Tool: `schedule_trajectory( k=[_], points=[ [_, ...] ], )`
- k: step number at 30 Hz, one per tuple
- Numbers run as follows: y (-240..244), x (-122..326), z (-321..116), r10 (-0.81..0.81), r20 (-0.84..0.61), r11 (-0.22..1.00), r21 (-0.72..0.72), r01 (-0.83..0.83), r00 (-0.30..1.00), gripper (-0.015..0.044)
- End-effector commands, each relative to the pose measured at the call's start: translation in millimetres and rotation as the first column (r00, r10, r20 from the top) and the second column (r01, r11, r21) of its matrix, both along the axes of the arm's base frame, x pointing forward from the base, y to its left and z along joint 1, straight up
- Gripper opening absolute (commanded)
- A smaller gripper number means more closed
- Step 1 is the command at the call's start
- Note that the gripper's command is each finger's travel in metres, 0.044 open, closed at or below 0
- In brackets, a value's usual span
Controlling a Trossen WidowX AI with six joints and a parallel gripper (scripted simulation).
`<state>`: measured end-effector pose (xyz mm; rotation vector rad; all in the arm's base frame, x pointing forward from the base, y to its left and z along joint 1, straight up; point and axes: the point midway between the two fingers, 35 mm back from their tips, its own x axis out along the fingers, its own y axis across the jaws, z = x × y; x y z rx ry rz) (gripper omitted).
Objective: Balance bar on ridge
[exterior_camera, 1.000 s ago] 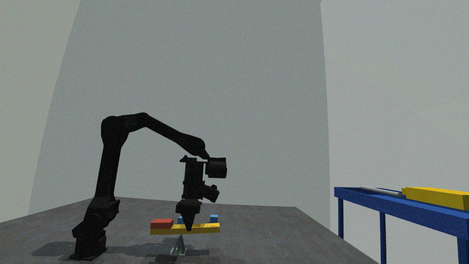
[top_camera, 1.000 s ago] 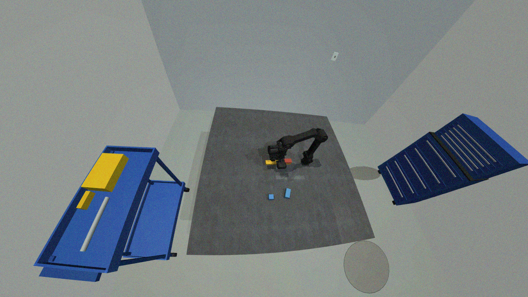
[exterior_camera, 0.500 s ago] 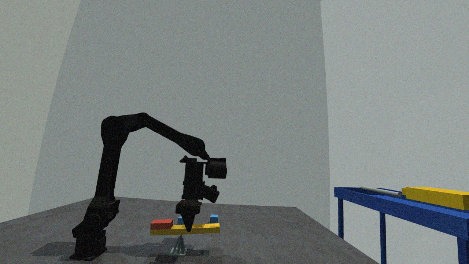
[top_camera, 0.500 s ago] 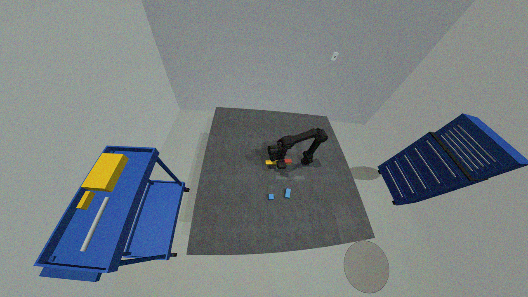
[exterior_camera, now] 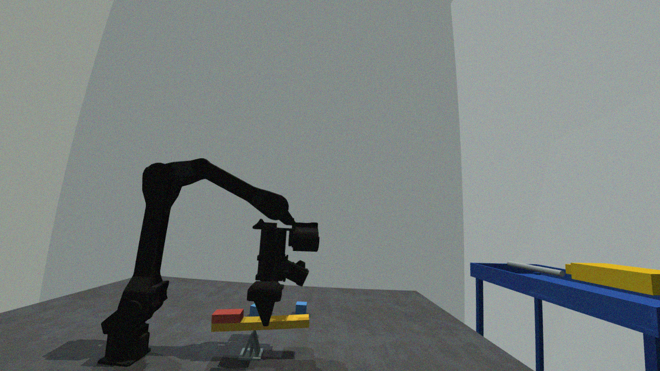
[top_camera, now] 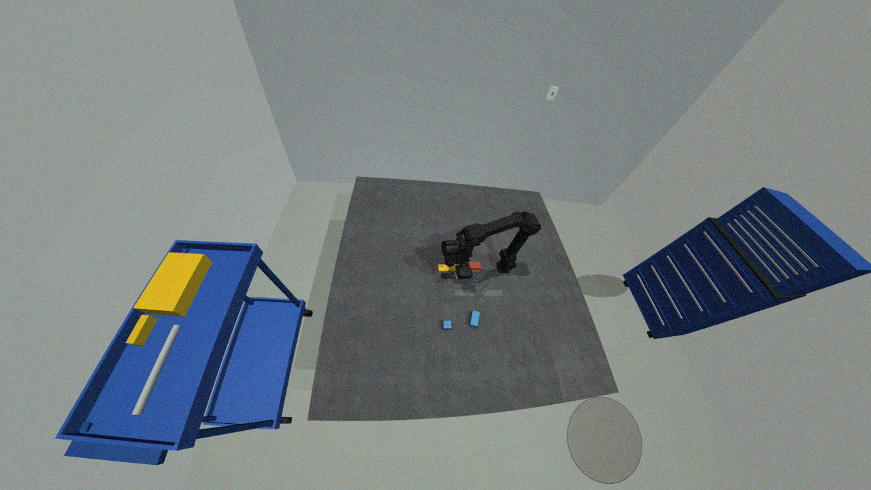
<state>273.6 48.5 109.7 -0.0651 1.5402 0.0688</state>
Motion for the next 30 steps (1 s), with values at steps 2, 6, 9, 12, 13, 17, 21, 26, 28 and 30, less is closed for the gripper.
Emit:
schedule_trajectory(
  k=[2,6,9,12,13,17,21,26,28,30],
  points=[
    [0.1,-0.9,-2.4,-0.003,-0.007,1.0,0.0,0.003,1.0,0.0],
    [0.2,-1.0,-2.7,-0.003,-0.007,1.0,0.0,0.003,1.0,0.0],
    [0.2,-1.0,-3.0,-0.003,-0.007,1.0,0.0,0.003,1.0,0.0],
    [0.2,-1.0,-3.2,-0.003,-0.007,1.0,0.0,0.003,1.0,0.0],
    [0.2,-1.0,-3.3,-0.003,-0.007,1.0,0.0,0.003,1.0,0.0],
    [0.2,-1.0,-3.6,-0.003,-0.007,1.0,0.0,0.003,1.0,0.0],
    [0.2,-1.0,-4.0,-0.003,-0.007,1.0,0.0,0.003,1.0,0.0],
    [0.2,-1.0,-4.4,-0.003,-0.007,1.0,0.0,0.003,1.0,0.0],
    [0.2,-1.0,-4.5,-0.003,-0.007,1.0,0.0,0.003,1.0,0.0],
    [0.1,-1.0,-4.7,-0.003,-0.007,1.0,0.0,0.003,1.0,0.0]
  ],
)
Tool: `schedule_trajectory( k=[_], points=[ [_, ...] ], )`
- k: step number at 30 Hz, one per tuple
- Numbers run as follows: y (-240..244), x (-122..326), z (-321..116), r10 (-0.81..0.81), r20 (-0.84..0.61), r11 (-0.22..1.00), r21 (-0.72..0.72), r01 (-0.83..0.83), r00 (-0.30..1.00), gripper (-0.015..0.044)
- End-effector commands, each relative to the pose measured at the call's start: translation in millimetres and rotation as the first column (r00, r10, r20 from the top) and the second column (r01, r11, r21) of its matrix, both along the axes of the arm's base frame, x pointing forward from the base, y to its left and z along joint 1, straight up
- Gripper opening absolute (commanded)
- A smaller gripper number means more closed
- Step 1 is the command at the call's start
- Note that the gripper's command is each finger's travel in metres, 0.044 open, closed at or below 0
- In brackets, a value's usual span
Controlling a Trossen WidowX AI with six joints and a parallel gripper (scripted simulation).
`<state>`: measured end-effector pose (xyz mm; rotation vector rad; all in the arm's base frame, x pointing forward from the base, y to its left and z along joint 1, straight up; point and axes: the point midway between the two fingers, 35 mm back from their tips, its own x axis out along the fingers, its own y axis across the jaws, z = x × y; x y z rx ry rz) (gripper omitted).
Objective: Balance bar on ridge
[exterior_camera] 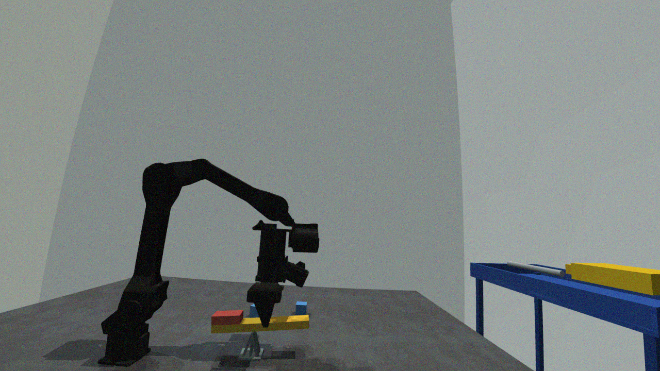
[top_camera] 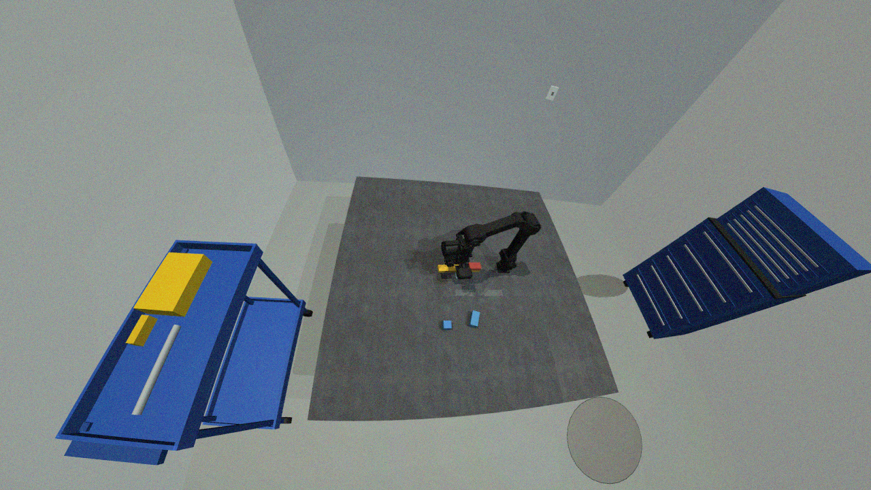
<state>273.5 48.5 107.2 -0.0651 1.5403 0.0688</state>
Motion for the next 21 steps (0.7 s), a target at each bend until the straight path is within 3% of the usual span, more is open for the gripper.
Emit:
schedule_trajectory(
  k=[1,21],
  points=[
    [0.1,-0.9,-2.4,-0.003,-0.007,1.0,0.0,0.003,1.0,0.0],
    [0.1,-1.1,-4.1,-0.003,-0.007,1.0,0.0,0.003,1.0,0.0]
  ],
)
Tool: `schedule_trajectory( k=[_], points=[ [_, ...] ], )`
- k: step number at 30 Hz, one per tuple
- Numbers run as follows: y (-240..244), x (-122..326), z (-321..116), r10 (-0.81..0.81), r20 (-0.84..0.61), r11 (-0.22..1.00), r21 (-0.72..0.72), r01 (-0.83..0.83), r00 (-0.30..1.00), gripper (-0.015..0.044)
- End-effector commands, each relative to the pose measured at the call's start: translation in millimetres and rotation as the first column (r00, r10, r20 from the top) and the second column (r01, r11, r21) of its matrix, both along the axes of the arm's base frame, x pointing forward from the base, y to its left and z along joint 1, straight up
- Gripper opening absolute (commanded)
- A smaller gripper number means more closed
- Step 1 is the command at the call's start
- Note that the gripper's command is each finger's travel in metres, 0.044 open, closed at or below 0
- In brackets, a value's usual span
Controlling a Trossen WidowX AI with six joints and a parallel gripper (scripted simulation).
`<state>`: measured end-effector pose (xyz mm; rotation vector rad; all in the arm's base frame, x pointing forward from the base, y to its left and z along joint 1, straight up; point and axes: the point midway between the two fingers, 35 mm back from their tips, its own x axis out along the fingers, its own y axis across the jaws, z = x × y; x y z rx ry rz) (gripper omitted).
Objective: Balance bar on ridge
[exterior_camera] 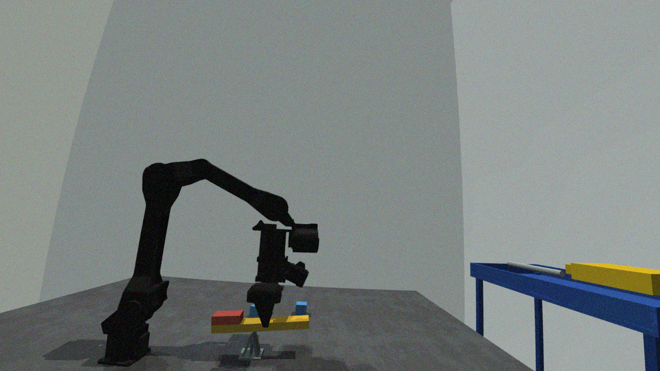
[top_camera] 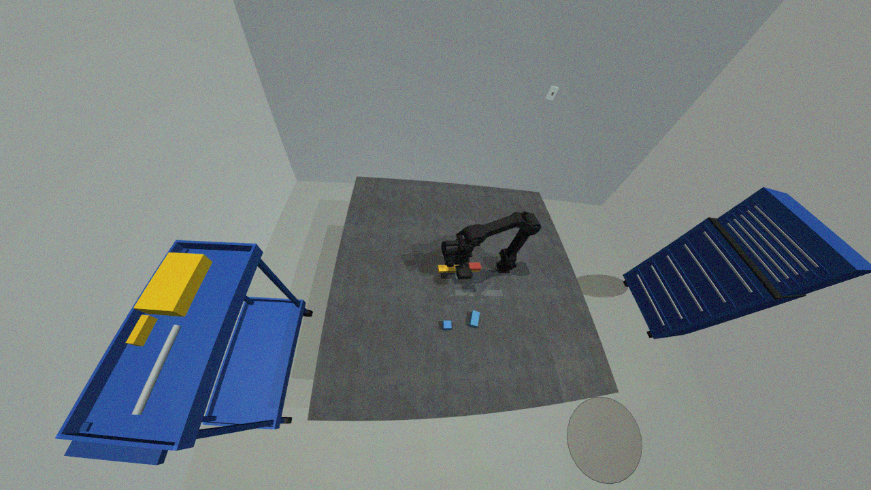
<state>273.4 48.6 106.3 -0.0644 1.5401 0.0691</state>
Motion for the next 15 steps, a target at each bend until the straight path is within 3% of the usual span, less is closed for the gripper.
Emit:
schedule_trajectory(
  k=[1,15],
  points=[
    [0.0,-1.0,-3.2,-0.003,-0.007,1.0,0.0,0.003,1.0,0.0],
    [0.0,-0.9,-4.3,-0.003,-0.007,1.0,0.0,0.003,1.0,0.0]
  ],
)
